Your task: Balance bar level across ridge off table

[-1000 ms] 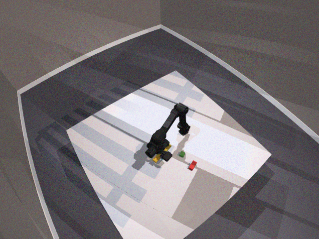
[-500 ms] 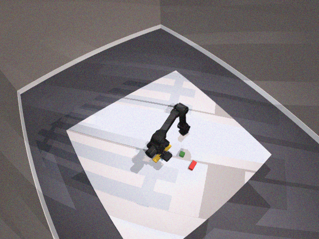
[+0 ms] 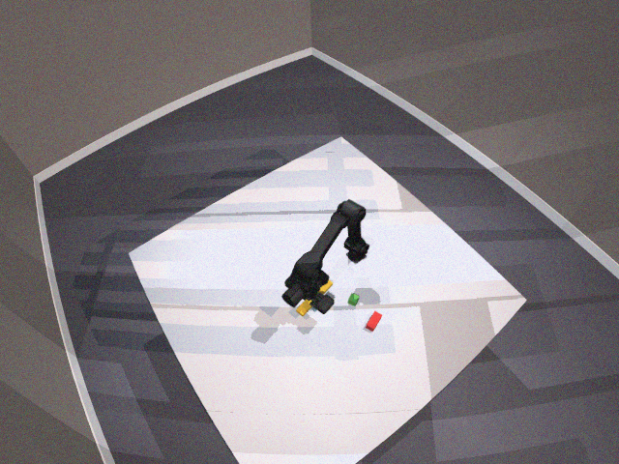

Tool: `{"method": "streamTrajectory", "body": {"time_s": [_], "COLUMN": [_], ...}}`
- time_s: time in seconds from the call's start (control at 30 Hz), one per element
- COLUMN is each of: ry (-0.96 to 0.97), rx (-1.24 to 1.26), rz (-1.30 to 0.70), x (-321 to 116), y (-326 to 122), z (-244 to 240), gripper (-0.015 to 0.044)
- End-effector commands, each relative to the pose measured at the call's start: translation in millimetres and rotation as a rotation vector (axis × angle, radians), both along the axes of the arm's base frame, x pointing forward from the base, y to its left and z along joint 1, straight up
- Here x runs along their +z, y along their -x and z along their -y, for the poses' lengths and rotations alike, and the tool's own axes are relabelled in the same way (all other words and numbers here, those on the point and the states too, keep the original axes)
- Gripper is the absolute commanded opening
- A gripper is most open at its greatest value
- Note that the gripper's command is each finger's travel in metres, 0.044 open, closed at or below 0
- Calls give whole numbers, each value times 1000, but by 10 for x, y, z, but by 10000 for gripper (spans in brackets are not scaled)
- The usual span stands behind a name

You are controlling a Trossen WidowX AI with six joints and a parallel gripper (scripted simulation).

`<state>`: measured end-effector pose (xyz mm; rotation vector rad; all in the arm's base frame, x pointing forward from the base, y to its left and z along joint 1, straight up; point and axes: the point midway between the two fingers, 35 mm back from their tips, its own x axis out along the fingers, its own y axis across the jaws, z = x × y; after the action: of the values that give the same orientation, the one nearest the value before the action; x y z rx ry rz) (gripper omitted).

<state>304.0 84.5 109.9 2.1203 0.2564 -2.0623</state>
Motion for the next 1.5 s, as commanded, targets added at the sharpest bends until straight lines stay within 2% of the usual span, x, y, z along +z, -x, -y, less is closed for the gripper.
{"method": "streamTrajectory", "body": {"time_s": [0.0,1.47], "ry": [-4,-4], "rx": [-5,-5], "rz": [-3,-3], "x": [-12,-49], "y": [5,6], "z": [-6,-6], "gripper": [0,0]}}
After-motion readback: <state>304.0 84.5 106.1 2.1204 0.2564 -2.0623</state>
